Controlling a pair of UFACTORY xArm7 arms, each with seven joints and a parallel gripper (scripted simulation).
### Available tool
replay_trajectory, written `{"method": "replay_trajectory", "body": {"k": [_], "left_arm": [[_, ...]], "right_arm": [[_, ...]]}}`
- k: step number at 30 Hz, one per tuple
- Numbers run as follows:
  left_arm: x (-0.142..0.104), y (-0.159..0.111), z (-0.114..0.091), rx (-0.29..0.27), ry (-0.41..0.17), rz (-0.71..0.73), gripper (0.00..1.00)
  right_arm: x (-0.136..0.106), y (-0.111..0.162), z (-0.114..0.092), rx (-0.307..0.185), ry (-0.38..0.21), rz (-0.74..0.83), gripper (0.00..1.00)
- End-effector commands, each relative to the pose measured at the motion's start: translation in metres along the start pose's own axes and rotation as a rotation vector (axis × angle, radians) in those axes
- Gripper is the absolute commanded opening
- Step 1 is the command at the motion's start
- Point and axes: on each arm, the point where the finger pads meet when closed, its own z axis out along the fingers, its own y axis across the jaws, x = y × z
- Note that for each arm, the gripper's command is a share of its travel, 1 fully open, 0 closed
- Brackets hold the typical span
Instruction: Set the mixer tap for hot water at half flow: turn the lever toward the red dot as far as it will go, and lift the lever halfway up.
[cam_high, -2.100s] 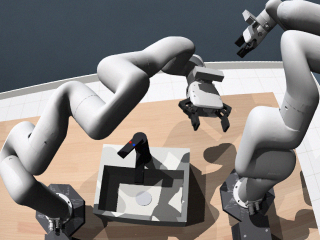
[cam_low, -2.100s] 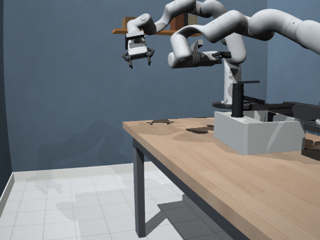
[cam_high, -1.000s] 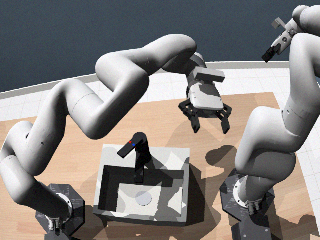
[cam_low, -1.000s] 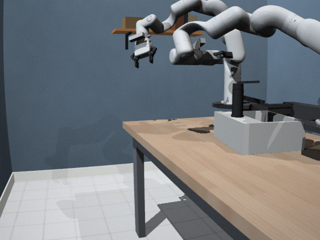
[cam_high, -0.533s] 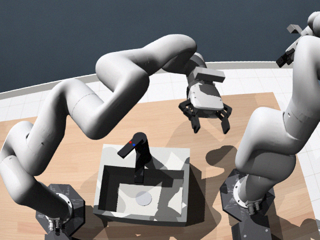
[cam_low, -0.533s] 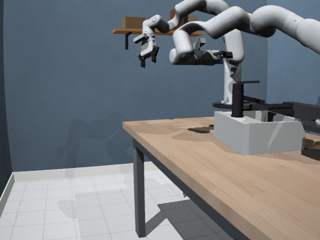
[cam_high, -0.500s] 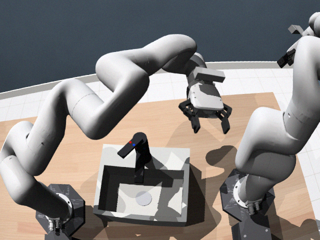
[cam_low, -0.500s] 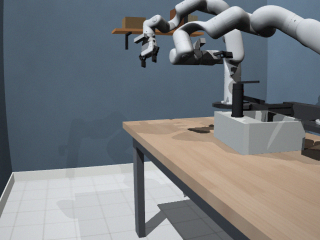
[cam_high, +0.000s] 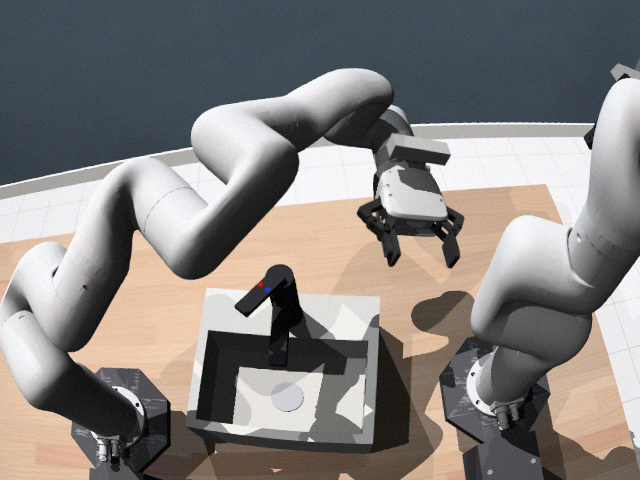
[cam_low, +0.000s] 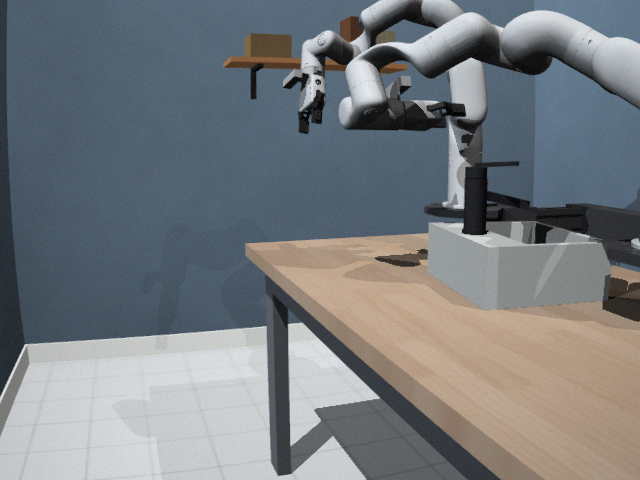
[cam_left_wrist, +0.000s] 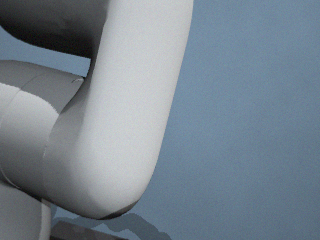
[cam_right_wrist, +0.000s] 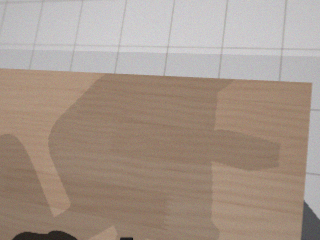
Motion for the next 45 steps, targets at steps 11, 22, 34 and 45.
{"method": "replay_trajectory", "body": {"k": [11, 22, 34, 45], "left_arm": [[0.002, 0.000, 0.000, 0.000, -0.002, 0.004, 1.00], [0.002, 0.000, 0.000, 0.000, -0.002, 0.004, 1.00], [0.002, 0.000, 0.000, 0.000, -0.002, 0.004, 1.00], [0.002, 0.000, 0.000, 0.000, -0.002, 0.004, 1.00]], "right_arm": [[-0.062, 0.032, -0.029, -0.079, 0.009, 0.309, 1.00], [-0.113, 0.050, -0.048, -0.135, 0.019, 0.547, 1.00], [-0.171, 0.061, -0.066, -0.195, 0.034, 0.809, 1.00], [-0.227, 0.064, -0.082, -0.252, 0.054, 1.064, 1.00]]}}
